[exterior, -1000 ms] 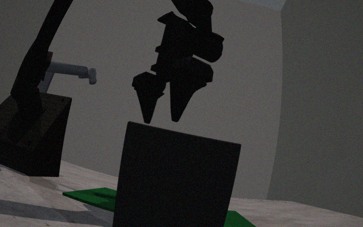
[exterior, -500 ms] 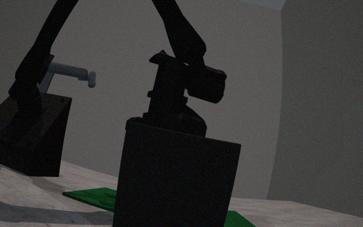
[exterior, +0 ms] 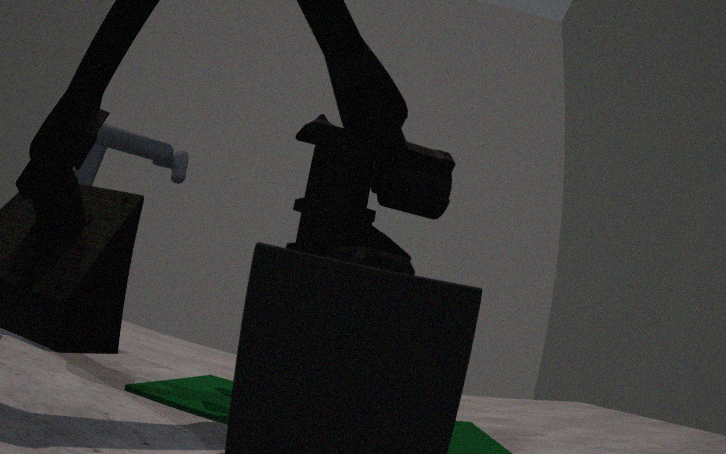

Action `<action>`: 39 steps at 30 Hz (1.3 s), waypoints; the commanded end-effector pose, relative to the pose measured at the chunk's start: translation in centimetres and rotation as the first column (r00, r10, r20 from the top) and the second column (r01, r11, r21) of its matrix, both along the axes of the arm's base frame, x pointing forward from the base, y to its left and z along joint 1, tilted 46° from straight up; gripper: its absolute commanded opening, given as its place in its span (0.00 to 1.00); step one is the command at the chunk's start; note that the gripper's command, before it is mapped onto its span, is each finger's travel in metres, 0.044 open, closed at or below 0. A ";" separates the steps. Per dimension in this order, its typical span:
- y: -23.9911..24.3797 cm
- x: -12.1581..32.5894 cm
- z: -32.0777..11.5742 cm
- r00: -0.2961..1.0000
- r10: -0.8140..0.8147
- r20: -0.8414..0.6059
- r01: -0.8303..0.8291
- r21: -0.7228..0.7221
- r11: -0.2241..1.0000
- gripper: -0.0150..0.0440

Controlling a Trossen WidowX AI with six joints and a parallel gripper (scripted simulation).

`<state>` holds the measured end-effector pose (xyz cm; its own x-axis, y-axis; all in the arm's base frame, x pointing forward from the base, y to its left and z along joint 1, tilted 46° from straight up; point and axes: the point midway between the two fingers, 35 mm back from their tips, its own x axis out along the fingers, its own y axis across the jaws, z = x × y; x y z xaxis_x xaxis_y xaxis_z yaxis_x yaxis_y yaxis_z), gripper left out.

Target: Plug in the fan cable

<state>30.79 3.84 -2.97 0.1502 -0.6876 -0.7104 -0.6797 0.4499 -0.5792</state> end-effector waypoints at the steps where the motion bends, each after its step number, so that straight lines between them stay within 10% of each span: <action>1: -0.8 -0.2 -0.7 1.000 0.003 -0.014 -0.003 -0.012 1.000 1.00; 28: -2.9 0.1 -2.7 1.000 0.003 -0.014 -0.003 -0.015 1.000 1.00; 39: -2.7 0.3 -2.6 1.000 -0.001 -0.006 0.001 -0.006 1.000 0.51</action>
